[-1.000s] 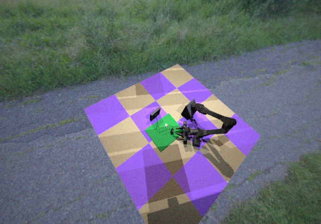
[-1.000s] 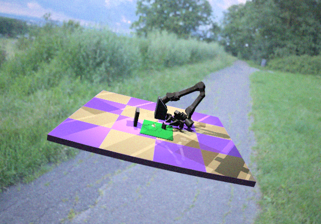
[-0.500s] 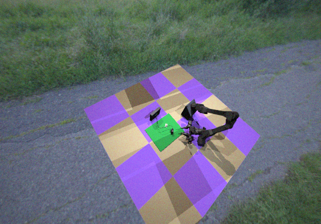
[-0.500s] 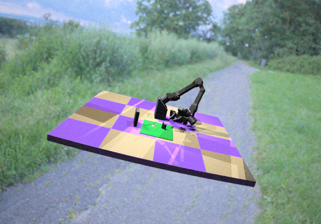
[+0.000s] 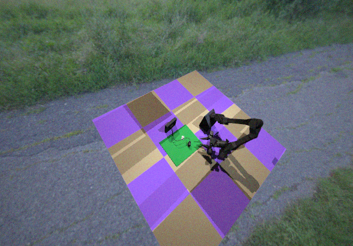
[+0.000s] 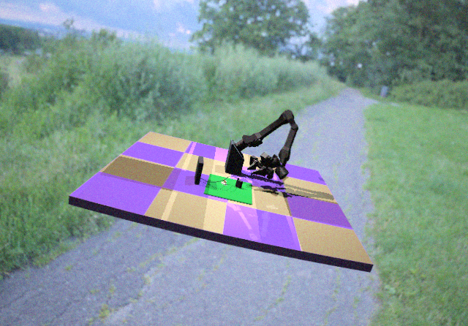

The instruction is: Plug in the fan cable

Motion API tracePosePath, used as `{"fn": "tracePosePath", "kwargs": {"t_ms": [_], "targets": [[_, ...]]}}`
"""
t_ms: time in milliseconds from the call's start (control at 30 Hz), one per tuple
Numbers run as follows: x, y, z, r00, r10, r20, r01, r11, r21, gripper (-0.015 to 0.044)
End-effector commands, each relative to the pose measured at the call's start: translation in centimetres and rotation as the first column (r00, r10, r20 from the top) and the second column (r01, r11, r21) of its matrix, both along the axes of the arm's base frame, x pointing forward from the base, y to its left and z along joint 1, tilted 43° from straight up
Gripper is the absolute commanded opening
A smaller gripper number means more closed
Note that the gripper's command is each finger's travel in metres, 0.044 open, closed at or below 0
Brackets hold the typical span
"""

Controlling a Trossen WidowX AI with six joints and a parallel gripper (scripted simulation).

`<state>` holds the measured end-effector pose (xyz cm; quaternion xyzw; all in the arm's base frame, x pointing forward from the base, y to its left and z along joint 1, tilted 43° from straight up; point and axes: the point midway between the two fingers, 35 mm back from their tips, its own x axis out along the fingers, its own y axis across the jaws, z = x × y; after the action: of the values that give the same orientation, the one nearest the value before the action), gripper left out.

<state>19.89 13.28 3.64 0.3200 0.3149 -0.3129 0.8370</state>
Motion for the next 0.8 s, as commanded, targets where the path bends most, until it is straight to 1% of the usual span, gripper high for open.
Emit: {"fn": "tracePosePath", "kwargs": {"t_ms": [0,367,767], "targets": [[0.1,-0.4,-0.6,0.996,0.006,-0.091,-0.006,1.000,-0.005,0.0205],[-0.2,-1.4,-2.5,0.936,0.055,-0.348,-0.045,0.998,0.035,0.0205],[-0.5,-1.9,-3.7,0.819,0.170,-0.549,-0.087,0.981,0.173,0.0205]]}}
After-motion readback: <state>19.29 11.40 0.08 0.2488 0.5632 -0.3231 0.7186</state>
